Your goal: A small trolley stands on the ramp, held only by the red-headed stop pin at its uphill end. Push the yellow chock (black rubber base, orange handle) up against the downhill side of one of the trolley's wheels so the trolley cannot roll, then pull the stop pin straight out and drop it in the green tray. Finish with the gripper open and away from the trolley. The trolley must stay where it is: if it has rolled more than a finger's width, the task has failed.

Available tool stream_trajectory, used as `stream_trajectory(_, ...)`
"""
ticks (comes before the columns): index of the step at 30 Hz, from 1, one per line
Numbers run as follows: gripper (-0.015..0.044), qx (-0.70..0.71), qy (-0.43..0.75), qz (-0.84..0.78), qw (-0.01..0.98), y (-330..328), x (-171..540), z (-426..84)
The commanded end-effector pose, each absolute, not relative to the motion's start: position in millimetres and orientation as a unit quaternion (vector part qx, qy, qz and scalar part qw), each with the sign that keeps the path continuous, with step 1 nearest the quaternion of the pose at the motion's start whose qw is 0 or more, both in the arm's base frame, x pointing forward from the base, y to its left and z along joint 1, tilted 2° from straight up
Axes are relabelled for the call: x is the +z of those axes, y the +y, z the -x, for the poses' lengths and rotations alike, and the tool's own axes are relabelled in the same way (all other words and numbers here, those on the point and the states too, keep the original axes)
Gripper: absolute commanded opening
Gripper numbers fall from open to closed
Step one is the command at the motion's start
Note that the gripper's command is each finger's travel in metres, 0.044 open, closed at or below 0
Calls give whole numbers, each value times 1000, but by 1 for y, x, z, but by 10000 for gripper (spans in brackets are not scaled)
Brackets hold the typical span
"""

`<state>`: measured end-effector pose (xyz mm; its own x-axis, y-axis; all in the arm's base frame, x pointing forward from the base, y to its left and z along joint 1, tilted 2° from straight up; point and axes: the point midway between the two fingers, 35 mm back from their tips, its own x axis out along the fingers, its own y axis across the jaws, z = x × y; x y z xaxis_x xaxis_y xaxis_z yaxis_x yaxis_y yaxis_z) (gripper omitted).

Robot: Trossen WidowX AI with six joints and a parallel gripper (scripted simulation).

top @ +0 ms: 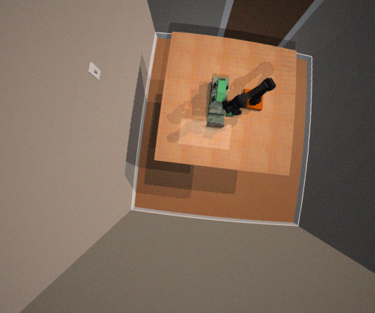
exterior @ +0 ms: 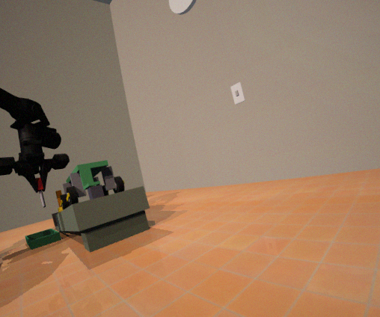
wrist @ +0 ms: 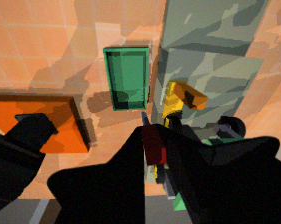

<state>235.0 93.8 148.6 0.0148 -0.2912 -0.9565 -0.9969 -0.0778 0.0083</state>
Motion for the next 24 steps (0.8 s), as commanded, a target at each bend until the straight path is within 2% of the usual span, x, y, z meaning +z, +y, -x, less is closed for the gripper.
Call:
stream_trajectory(1,0,469,514,608,383,93,151,-234)
stream_trajectory(24,0,621,277,706,198,89,152,-233)
